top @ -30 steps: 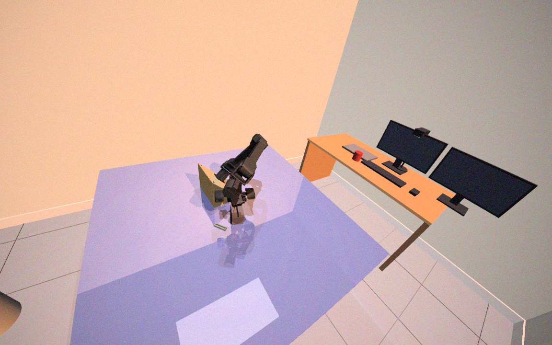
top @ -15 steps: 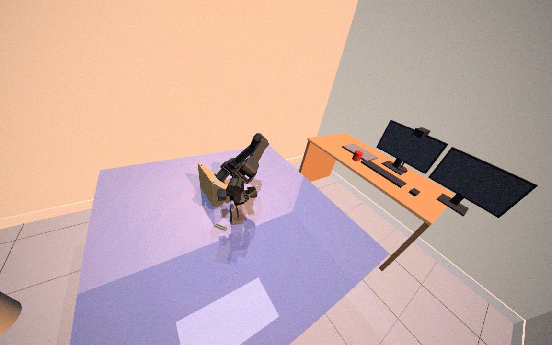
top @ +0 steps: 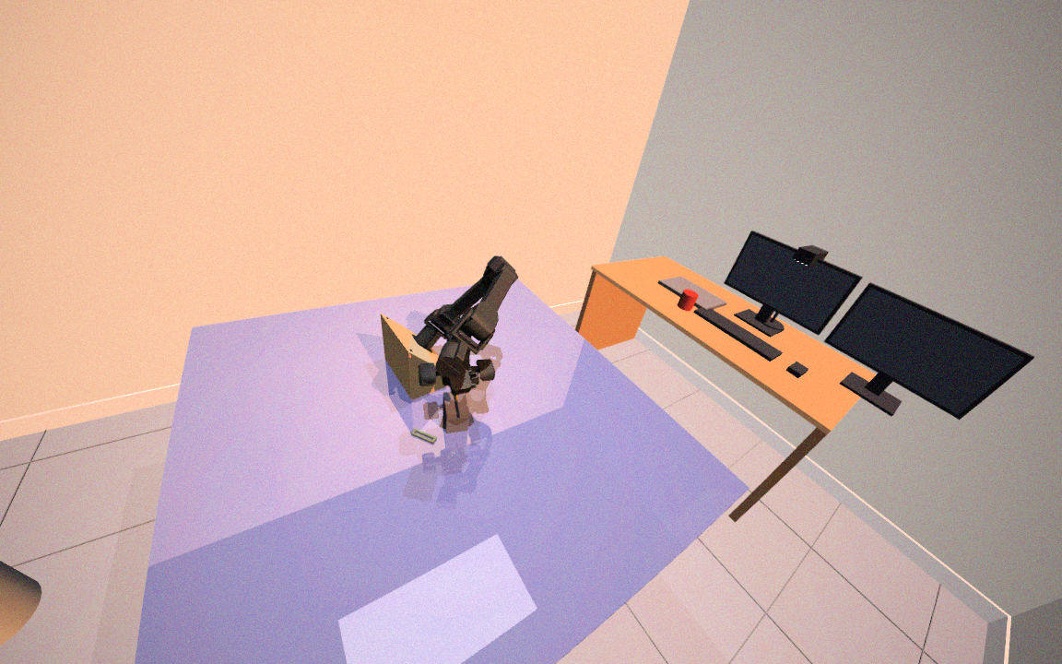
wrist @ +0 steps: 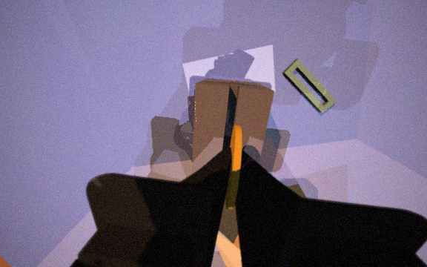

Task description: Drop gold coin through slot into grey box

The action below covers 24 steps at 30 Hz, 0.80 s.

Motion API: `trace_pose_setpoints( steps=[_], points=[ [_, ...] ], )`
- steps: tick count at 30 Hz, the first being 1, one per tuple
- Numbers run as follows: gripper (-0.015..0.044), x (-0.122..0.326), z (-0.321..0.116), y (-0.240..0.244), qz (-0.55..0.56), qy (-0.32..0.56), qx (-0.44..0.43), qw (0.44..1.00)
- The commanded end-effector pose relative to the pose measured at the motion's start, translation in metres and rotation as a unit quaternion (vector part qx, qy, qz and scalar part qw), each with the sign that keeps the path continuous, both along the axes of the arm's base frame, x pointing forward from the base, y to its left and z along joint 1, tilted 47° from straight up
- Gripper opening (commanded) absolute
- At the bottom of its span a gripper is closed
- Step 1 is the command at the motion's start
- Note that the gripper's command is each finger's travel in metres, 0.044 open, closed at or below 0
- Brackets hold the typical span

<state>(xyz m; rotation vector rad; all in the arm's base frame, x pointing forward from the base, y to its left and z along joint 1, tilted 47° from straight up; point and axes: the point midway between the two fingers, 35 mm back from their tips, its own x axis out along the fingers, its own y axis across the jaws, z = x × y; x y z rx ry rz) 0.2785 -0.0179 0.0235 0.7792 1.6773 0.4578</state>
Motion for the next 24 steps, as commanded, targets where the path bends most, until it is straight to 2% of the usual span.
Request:
trace_pose_setpoints(
  steps=[1, 24],
  points=[
    [0.0000, -0.0037, 0.0011, 0.0036, -0.002, 0.002, 0.001, 1.000],
    [0.0000, -0.0016, -0.0006, 0.0042, 0.000, 0.000, -0.001, 1.000]
  ],
)
